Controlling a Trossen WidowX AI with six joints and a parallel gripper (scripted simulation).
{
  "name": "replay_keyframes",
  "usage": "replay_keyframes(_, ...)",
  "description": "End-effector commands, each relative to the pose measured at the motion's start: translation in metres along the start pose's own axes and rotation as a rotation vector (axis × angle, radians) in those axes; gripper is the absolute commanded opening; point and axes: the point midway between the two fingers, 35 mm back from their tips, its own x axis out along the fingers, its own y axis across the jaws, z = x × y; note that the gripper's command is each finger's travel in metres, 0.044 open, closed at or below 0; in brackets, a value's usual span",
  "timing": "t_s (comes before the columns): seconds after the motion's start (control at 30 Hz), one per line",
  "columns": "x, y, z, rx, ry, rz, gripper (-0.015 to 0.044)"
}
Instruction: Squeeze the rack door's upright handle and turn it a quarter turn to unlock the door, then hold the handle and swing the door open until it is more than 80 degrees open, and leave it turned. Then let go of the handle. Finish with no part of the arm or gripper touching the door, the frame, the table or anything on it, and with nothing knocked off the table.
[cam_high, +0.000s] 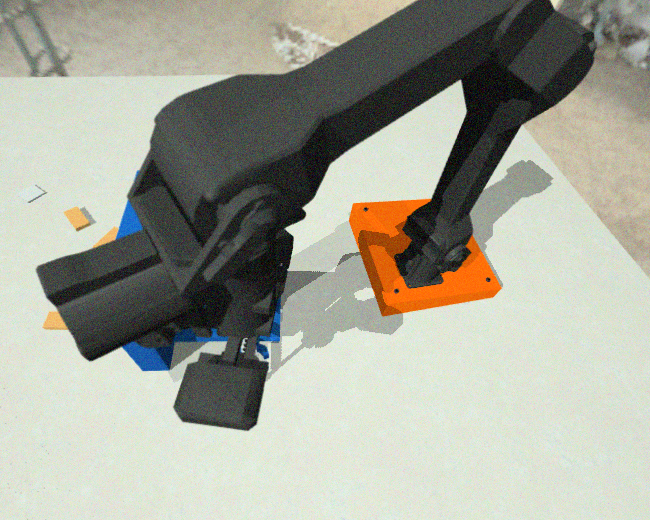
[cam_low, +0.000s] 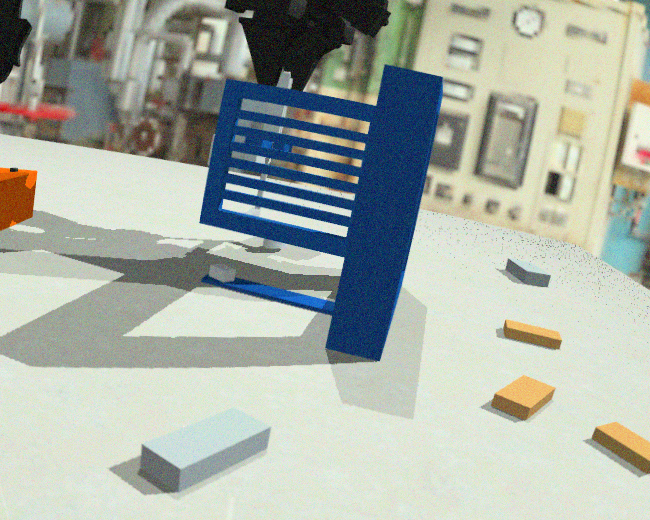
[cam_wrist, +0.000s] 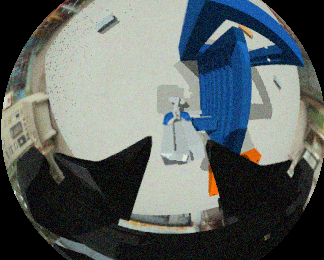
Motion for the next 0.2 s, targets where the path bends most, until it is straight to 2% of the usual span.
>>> replay_keyframes(0.0, -0.0044, 0.0, 0.0004, 0.004, 0.001, -0.003, 0.0285)
replay_keyframes(0.17, -0.0105, 0.0001, 0.0004, 0.004, 0.001, -0.003, 0.0285)
